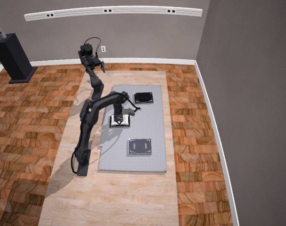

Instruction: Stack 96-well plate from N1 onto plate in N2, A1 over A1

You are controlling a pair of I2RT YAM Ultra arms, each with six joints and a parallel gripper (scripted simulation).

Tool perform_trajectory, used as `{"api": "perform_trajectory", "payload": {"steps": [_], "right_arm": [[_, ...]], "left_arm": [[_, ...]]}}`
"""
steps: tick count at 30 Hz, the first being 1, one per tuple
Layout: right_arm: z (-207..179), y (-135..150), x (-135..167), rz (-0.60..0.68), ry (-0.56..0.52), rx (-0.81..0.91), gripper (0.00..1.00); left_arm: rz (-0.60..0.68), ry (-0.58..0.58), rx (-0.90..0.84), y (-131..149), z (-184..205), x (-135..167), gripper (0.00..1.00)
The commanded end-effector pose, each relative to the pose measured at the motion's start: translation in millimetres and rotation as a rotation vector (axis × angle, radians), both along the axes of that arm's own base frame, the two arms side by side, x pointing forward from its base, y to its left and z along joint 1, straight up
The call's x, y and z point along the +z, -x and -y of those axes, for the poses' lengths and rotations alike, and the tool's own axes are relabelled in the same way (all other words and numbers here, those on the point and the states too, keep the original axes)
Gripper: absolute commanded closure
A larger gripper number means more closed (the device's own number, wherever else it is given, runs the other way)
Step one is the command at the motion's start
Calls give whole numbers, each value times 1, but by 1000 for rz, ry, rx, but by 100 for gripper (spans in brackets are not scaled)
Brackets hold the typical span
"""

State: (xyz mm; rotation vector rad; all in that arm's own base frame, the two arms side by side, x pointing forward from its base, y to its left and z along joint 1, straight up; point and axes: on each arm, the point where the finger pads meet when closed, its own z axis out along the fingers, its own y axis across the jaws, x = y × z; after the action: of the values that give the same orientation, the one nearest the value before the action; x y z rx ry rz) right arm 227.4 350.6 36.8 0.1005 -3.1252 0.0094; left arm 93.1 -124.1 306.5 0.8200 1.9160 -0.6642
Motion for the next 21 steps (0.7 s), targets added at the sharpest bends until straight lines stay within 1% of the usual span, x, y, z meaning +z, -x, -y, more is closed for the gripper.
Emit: {"api": "perform_trajectory", "payload": {"steps": [1, 5, 10, 11, 14, 20, 21], "right_arm": [[-5, -4, -7, 17, -26, -2, 20], [-2, -1, -14, 9, -14, -2, 20], [2, 1, -16, -2, 2, -2, 20], [-2, -1, -6, 9, -15, -2, 20], [-2, -1, 7, 9, -12, -2, 20], [-2, -1, 6, 9, -13, -2, 20], [-2, -1, 6, 9, -13, -2, 8]], "left_arm": [[15, 26, -5, 2, -4, 9, 0], [15, 26, -5, 2, -4, 9, 0], [15, 26, -5, 2, -4, 9, 0], [15, 26, -5, 2, -4, 9, 0], [15, 26, -5, 2, -4, 9, 0], [15, 26, -5, 2, -4, 9, 0], [15, 26, -5, 2, -4, 9, 0]]}}
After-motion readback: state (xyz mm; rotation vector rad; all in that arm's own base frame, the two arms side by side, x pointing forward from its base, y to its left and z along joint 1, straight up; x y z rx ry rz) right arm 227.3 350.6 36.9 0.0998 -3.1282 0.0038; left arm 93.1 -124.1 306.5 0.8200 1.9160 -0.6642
